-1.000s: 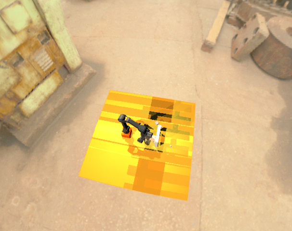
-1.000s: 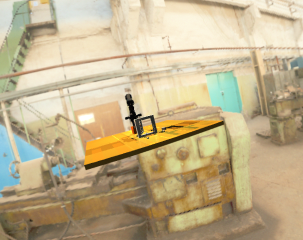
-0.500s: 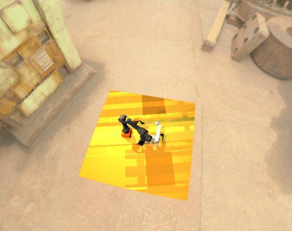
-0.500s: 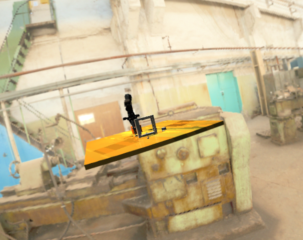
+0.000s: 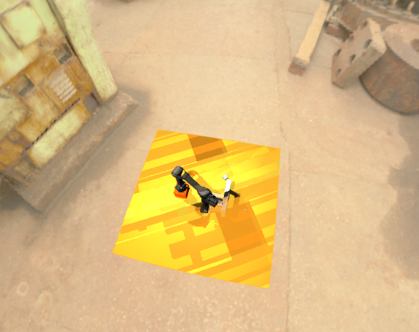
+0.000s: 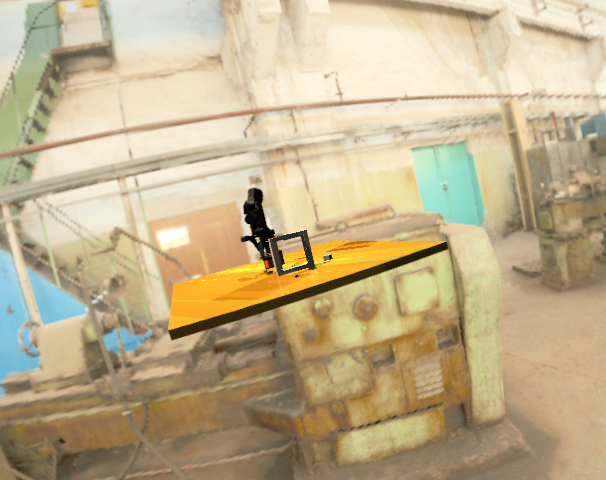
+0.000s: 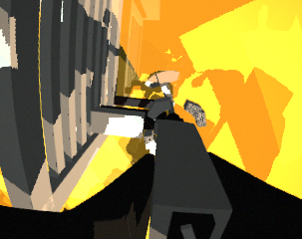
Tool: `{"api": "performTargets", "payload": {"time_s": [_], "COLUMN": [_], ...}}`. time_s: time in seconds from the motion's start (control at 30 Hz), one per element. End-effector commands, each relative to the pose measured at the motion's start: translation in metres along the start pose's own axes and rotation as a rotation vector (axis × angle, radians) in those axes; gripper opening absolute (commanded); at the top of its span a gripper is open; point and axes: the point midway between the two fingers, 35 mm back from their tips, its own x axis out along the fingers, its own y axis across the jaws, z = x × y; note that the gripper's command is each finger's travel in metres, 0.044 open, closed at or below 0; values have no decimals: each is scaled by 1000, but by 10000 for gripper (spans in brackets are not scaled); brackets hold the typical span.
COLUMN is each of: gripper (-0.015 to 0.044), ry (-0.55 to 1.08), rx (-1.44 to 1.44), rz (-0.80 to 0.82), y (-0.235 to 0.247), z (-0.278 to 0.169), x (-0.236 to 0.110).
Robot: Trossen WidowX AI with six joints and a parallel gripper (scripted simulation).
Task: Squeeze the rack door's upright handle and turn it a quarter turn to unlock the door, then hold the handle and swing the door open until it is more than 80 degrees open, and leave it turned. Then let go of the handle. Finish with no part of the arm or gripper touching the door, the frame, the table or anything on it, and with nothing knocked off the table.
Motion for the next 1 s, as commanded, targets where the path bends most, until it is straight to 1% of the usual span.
{"api": "performTargets", "payload": {"time_s": [0.0, 0.5, 0.83, 0.87, 0.97], "gripper": [19, 19, 282, 291, 291], "ry": [1, 1, 1, 1, 1], "rx": [-68, -89, -89, -89, -89], "rz": [0, 0, 0, 0, 0], "y": [-5, -8, -8, -8, -8], "z": [2, 3, 3, 3, 3], "x": [0, 0, 0, 0, -2]}}
